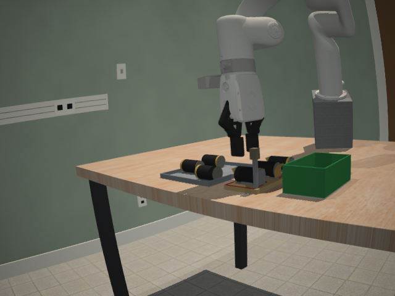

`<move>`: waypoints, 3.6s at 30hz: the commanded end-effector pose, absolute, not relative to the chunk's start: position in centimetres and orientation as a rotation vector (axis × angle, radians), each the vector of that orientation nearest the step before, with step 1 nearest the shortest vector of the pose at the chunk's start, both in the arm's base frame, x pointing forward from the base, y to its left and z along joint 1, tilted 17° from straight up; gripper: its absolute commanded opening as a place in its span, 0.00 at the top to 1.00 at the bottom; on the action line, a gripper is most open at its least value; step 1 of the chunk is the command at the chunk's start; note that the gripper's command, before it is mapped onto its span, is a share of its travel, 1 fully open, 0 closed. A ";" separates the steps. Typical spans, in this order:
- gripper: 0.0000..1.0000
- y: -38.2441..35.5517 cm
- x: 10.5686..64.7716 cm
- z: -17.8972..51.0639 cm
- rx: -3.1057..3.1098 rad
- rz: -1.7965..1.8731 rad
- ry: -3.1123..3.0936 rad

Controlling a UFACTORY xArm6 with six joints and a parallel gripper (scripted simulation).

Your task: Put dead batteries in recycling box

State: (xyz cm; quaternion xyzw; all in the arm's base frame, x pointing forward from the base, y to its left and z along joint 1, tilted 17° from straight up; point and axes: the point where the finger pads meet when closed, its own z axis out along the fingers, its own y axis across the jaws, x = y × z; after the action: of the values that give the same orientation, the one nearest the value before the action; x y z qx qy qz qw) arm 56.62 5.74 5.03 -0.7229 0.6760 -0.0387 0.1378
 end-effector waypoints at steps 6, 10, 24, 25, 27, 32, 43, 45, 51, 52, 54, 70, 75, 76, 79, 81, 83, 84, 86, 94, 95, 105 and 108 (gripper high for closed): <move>0.49 5.8 57.0 5.0 -2.088 -0.115 1.952; 0.49 5.8 57.1 5.0 -2.088 -0.115 1.952; 0.49 5.8 57.1 5.0 -2.088 -0.115 1.952; 0.49 5.8 57.1 4.9 -2.088 -0.115 1.952; 0.49 5.9 57.2 4.5 -2.088 -0.115 1.952; 0.49 6.1 57.5 3.3 -2.088 -0.115 1.952; 0.49 6.3 58.0 1.6 -2.088 -0.115 1.952; 0.49 6.4 58.0 1.4 -2.088 -0.115 1.952; 0.49 6.5 58.2 0.8 -2.088 -0.115 1.952; 0.49 6.5 58.2 0.7 -2.088 -0.115 1.952; 0.49 6.5 58.2 0.7 -2.088 -0.115 1.952; 0.72 6.5 58.2 0.7 -2.088 -0.115 1.952; 0.72 6.5 58.2 0.7 -2.088 -0.115 1.952; 0.72 6.5 58.2 0.7 -2.088 -0.115 1.952; 0.72 6.5 58.2 0.7 -2.088 -0.115 1.952; 0.72 6.5 58.2 0.7 -2.088 -0.115 1.952; 0.72 6.5 58.2 0.7 -2.088 -0.115 1.952; 0.72 6.5 58.2 0.7 -2.088 -0.115 1.952; 0.72 6.5 58.2 0.7 -2.088 -0.115 1.952; 0.72 6.4 58.2 0.9 -2.088 -0.115 1.952; 0.72 6.4 58.1 1.1 -2.088 -0.115 1.952; 0.72 5.9 57.3 4.3 -2.088 -0.115 1.952; 0.72 5.8 57.1 4.9 -2.088 -0.115 1.952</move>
State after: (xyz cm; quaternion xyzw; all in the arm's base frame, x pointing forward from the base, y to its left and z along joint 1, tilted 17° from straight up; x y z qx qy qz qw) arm 57.40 6.00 3.59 -0.7228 0.6758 -0.0392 0.1390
